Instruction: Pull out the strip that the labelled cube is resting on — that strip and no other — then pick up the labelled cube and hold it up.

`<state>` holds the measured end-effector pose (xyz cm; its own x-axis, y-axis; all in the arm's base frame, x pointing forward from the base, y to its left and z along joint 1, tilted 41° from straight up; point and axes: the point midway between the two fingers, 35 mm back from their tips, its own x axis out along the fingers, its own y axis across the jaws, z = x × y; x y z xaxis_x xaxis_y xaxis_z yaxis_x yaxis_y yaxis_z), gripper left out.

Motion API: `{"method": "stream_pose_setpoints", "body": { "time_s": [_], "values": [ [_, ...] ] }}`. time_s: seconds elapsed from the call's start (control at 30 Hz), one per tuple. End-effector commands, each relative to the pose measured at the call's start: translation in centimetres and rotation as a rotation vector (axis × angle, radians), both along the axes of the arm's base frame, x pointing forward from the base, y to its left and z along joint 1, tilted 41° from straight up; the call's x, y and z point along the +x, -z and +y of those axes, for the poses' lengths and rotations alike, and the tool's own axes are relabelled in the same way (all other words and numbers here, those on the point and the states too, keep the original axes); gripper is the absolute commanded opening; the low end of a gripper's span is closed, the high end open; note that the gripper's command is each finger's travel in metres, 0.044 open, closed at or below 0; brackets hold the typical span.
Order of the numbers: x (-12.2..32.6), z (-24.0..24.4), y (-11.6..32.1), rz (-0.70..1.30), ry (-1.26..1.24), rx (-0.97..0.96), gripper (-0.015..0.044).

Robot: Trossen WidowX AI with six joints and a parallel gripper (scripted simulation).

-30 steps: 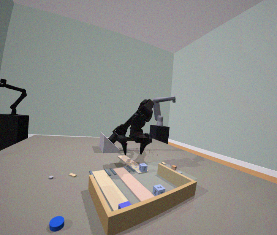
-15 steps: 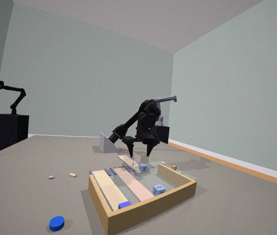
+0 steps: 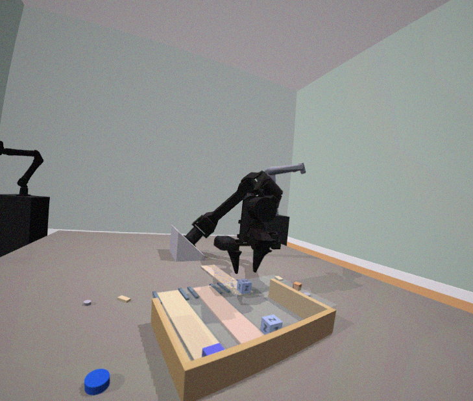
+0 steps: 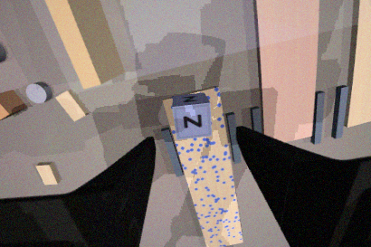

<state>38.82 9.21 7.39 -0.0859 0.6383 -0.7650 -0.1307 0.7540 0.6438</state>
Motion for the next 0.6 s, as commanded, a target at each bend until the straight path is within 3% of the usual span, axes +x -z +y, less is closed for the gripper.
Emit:
{"method": "stream_pose_setpoints", "body": {
  "time_s": [0.0, 0.57],
  "values": [
    [0.0, 0.4, 0.7, 0.011, 0.005, 0.005, 0.0250],
    [-0.2, 2.2, 2.7, 0.011, 0.005, 0.006, 0.0250]
  ]
}}
